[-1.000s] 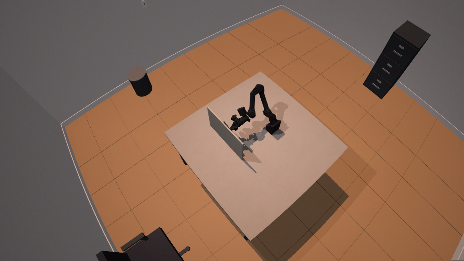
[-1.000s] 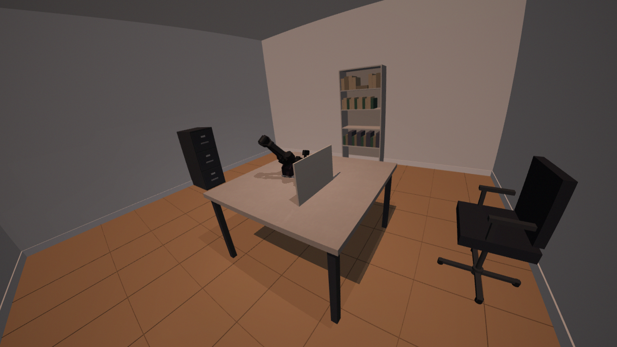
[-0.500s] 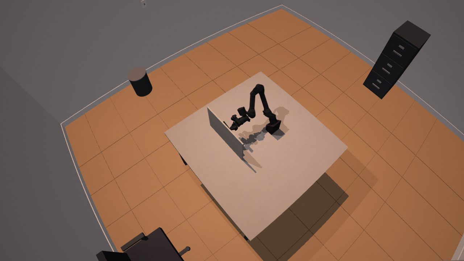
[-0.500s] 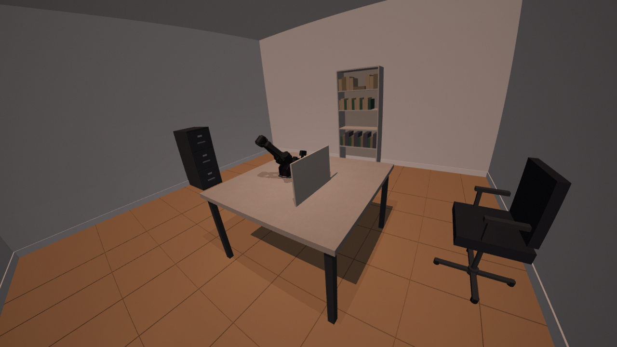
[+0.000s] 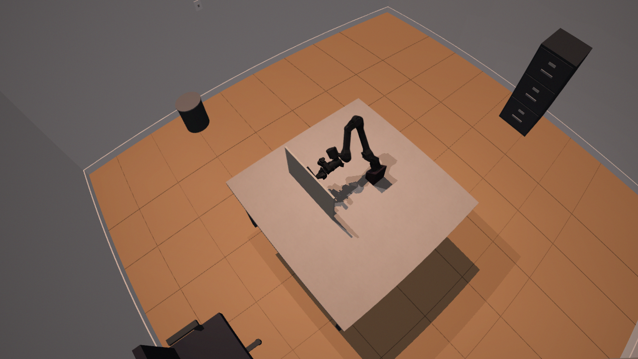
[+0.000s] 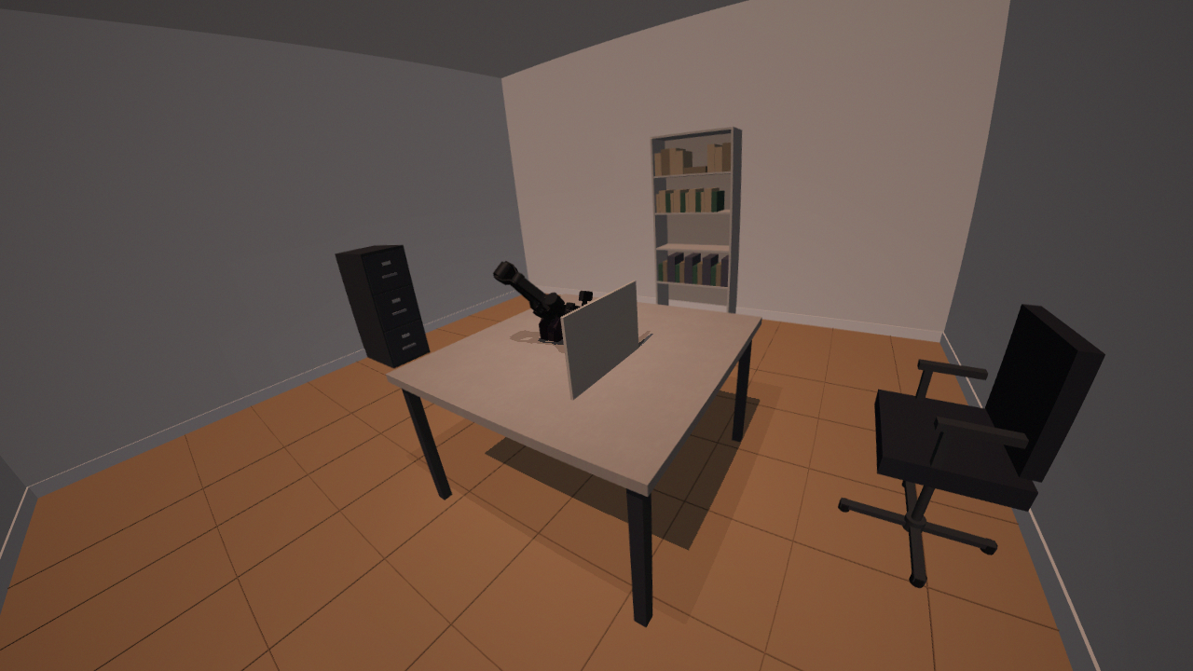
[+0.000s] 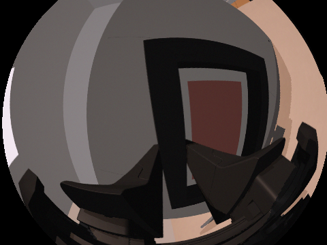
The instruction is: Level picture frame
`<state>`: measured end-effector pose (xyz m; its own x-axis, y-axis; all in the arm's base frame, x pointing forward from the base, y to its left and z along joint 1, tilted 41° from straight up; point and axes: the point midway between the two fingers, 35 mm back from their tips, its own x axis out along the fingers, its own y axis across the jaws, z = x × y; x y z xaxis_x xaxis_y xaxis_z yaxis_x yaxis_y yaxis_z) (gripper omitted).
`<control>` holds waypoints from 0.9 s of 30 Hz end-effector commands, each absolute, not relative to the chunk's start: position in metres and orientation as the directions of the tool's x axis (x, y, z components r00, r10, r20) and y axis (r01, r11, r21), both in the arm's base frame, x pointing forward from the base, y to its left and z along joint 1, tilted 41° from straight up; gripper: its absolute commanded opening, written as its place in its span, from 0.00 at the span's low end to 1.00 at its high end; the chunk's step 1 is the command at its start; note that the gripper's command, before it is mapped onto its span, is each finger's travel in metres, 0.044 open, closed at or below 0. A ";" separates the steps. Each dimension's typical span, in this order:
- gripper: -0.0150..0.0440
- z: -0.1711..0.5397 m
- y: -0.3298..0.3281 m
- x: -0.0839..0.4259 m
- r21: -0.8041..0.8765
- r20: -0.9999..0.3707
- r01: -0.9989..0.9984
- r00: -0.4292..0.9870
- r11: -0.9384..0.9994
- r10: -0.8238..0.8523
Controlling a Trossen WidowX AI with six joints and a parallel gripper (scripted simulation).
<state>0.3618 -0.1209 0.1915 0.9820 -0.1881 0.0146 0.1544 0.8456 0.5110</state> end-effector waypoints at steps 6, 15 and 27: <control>0.25 0.198 -0.120 0.362 0.511 0.024 0.141 0.984 0.848 -0.178; 0.25 0.198 -0.121 0.362 0.511 0.024 0.141 0.984 0.848 -0.178; 0.25 0.198 -0.121 0.362 0.511 0.024 0.141 0.984 0.848 -0.178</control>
<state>0.3613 -0.1232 0.1961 0.9819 -0.1888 0.0167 0.1540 0.8460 0.5104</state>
